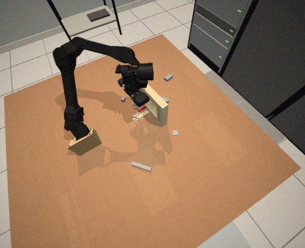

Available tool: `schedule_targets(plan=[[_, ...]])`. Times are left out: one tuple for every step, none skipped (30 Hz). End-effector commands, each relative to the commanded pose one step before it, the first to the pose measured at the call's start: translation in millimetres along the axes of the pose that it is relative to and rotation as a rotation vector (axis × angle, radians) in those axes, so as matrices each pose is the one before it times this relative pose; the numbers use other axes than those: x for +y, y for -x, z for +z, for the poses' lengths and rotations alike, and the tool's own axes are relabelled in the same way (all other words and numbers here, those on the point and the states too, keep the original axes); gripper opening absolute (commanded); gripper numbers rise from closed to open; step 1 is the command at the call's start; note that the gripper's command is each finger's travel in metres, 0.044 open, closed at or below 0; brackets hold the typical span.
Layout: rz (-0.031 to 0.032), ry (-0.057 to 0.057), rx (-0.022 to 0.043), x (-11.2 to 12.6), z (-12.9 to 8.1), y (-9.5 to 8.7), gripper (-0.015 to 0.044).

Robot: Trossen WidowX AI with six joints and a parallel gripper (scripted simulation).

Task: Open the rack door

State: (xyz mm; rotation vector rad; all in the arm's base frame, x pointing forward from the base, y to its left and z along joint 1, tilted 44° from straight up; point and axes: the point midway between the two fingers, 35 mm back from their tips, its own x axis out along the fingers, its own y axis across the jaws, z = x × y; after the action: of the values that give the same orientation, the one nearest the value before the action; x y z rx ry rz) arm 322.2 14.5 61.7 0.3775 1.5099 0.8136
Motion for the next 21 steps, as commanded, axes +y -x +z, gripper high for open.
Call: schedule_targets(plan=[[0.00295, -0.0006, 0.00599, 0.02, -2.01, -1.68, 0.0026], [0.0, 0.0243, 0.0, 0.0, 0.0, 0.0, 0.0026], [0.0, 0.0405, 0.0, 0.0, 0.0, 0.0, 0.0026], [0.0, 0.0493, 0.0, 0.0, 0.0, 0.0, 0.0026], [0.0, 0.0493, 0.0, 0.0, 0.0, 0.0, 0.0026], [0.0, 0.0493, 0.0, 0.0, 0.0, 0.0, 0.0026], [0.0, 0.0493, 0.0, 0.0, 0.0, 0.0, 0.0026], [0.00001, 0.0493, 0.0, 0.0, 0.0, 0.0, 0.0026], [0.00001, 0.0493, 0.0, 0.0, 0.0, 0.0, 0.0026], [0.00001, 0.0493, 0.0, 0.0, 0.0, 0.0, 0.0026], [0.00001, 0.0493, 0.0, 0.0, 0.0, 0.0, 0.0026], [0.00001, 0.0493, 0.0, 0.0, 0.0, 0.0, 0.0026], [0.00001, 0.0493, 0.0, 0.0, 0.0, 0.0, 0.0026], [0.00001, 0.0493, 0.0, 0.0, 0.0, 0.0, 0.0026], [0.00001, 0.0493, 0.0, 0.0, 0.0, 0.0, 0.0026], [0.00001, 0.0493, 0.0, 0.0, 0.0, 0.0, 0.0026], [0.00001, 0.0493, 0.0, 0.0, 0.0, 0.0, 0.0026], [0.00001, 0.0493, 0.0, 0.0, 0.0, 0.0, 0.0026], [0.00001, 0.0493, 0.0, 0.0, 0.0, 0.0, 0.0026], [0.00001, 0.0493, 0.0, 0.0, 0.0, 0.0, 0.0026], [0.0, 0.0493, 0.0, 0.0, 0.0, 0.0, 0.0026]])
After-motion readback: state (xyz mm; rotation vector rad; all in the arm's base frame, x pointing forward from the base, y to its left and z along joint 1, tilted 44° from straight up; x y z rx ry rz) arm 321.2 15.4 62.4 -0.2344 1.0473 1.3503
